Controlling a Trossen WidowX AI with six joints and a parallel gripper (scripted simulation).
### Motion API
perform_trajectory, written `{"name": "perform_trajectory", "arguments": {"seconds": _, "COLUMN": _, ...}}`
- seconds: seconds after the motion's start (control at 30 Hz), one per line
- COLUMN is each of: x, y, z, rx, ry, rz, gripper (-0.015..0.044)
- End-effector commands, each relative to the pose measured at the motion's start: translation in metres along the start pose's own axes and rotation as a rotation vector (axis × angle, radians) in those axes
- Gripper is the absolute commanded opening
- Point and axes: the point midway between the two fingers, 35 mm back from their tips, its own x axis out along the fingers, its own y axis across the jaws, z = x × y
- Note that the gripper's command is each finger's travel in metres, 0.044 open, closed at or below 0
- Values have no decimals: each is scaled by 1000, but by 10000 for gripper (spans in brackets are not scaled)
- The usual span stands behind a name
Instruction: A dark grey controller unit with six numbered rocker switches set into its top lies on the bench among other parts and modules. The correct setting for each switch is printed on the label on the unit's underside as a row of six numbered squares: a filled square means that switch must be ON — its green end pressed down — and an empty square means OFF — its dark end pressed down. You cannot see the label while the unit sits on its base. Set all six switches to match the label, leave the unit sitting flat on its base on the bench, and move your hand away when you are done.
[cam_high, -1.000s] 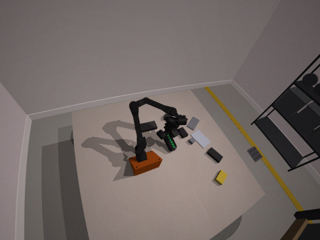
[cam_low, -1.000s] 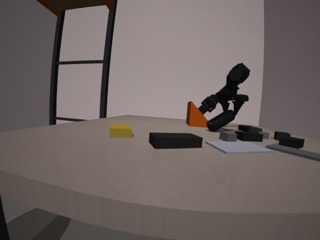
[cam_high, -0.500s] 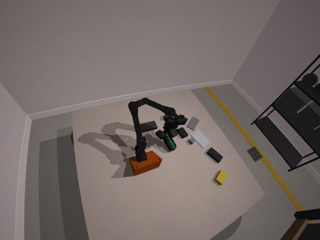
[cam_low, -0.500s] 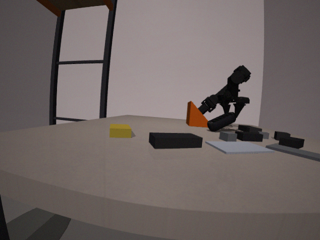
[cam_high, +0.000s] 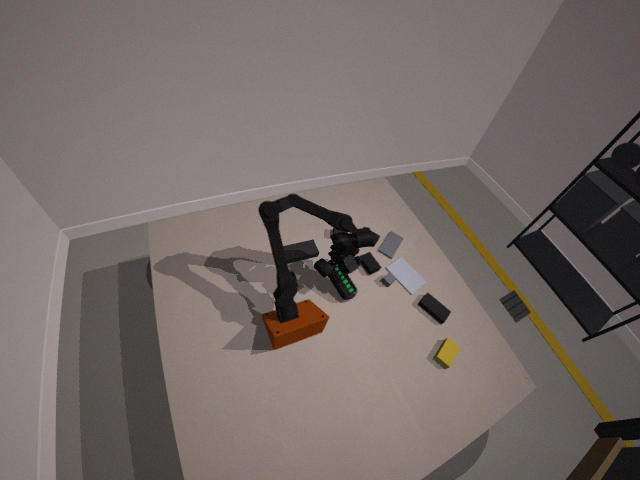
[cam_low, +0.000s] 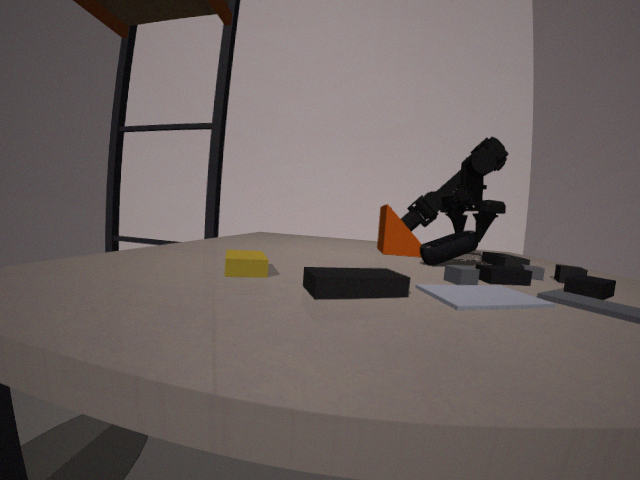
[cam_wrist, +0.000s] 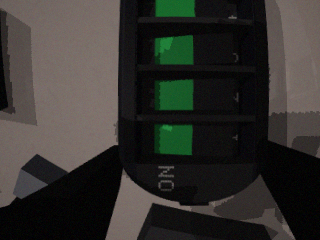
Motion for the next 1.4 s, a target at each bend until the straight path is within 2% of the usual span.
{"name": "perform_trajectory", "arguments": {"seconds": 0.0, "x": 4, "y": -3, "z": 2, "rx": 13, "ry": -12, "rz": -10, "gripper": 338}}
{"name": "perform_trajectory", "arguments": {"seconds": 1.37, "x": 33, "y": -3, "z": -10, "rx": 13, "ry": -10, "rz": -9, "gripper": 338}}
